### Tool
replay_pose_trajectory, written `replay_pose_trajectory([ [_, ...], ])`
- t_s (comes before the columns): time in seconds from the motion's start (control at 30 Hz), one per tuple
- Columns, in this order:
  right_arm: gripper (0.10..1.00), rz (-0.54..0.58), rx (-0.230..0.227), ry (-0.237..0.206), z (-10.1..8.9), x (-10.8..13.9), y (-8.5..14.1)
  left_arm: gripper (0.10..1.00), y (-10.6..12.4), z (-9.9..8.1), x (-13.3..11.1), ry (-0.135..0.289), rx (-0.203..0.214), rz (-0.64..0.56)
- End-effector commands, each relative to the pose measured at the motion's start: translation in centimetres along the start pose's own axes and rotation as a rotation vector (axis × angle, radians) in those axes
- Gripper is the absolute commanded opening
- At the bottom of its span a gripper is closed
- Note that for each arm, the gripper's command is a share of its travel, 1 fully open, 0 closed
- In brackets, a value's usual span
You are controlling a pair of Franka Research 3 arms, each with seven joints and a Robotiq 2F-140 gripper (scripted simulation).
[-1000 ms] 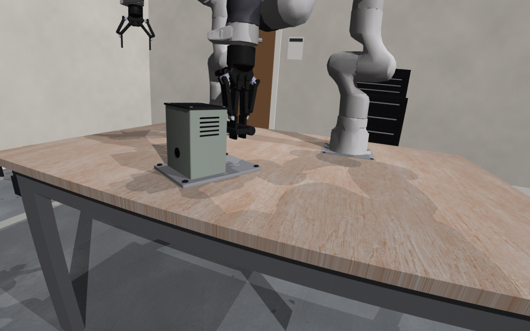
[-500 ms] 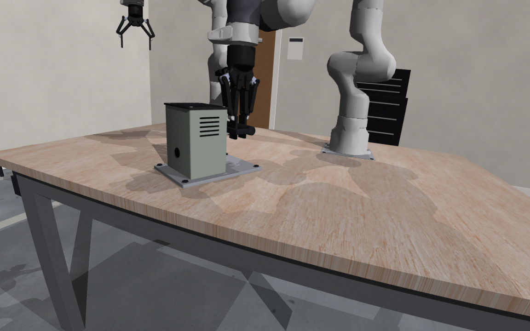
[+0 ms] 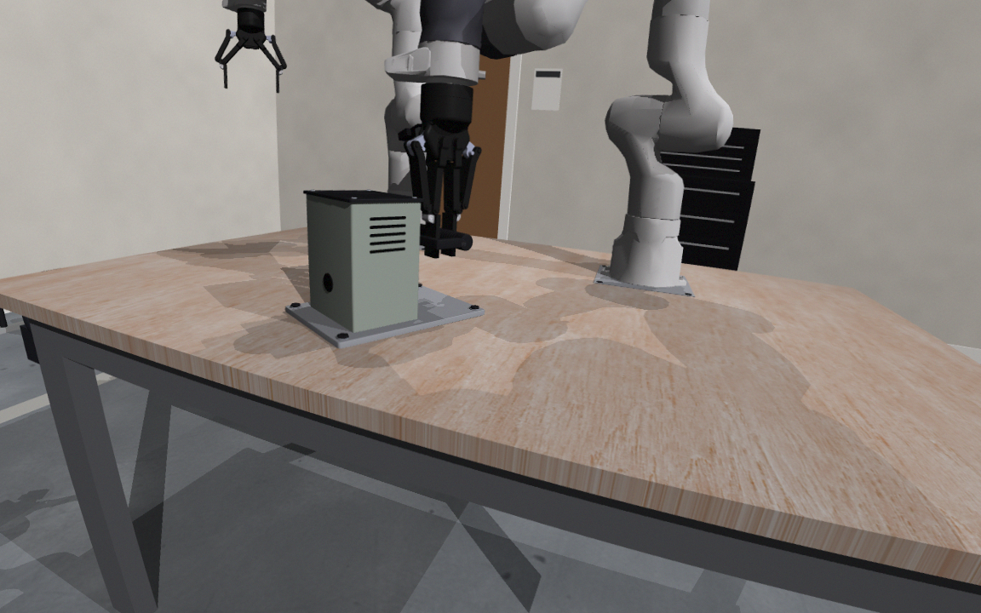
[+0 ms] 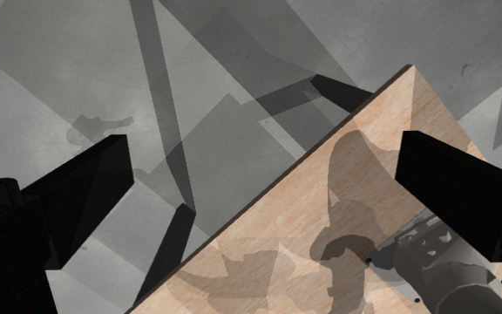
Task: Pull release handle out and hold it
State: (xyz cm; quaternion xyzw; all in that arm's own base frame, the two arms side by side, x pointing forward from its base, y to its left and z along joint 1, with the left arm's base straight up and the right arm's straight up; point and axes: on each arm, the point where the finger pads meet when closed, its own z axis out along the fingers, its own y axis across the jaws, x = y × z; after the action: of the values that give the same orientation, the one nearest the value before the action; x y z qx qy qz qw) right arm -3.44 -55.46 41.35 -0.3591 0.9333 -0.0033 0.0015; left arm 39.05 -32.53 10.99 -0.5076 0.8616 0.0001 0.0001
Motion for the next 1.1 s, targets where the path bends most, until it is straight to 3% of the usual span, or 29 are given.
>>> replay_pose_trajectory([
  [0.0,1.000,0.000,0.000,0.000,0.0,0.0,0.0,0.099,0.3,0.1,0.1,0.000,0.000,-0.002],
  [1.07,1.000,0.000,0.000,0.000,0.0,0.0,0.0,0.099,5.6,0.1,0.1,0.000,0.000,-0.002],
])
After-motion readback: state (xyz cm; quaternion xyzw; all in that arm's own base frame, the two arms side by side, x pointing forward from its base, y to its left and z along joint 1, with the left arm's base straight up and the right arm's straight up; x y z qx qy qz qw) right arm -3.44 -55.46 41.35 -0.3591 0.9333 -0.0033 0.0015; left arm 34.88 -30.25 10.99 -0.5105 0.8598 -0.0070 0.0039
